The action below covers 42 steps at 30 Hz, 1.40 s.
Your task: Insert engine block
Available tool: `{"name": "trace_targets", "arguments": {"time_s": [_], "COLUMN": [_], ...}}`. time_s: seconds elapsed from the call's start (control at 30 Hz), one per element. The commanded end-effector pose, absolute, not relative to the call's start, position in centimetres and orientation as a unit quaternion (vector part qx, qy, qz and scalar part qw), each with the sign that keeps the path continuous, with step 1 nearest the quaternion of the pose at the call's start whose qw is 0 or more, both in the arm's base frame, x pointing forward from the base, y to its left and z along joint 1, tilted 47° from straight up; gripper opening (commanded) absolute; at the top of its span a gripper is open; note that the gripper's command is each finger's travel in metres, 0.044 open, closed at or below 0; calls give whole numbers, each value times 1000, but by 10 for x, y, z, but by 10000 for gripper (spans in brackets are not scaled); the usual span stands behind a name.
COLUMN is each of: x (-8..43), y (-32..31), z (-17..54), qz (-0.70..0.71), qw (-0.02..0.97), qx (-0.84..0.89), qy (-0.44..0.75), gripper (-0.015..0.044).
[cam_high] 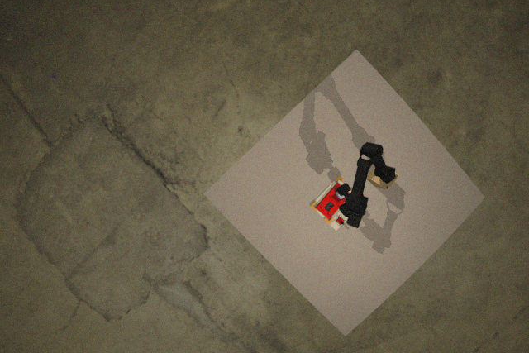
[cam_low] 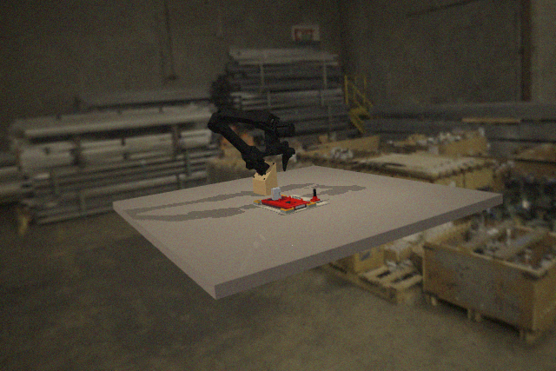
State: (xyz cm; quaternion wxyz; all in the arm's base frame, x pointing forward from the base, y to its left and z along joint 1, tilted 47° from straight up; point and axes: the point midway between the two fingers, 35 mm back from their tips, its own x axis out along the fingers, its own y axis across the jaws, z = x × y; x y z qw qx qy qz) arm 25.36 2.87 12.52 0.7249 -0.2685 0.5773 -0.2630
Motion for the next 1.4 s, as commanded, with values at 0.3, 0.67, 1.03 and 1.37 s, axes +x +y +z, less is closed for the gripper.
{"name": "trace_targets", "arguments": {"time_s": [0.3,0.67,1.03,1.37], "x": [262,266,270,273], "y": [-5,-16,-28,-39], "z": [95,83,71,60], "qz": [-264,-263,-263,-264], "qw": [720,721,720,720], "qx": [-278,-278,-277,-278], "qy": [578,578,579,578], "gripper": [440,440,440,440]}}
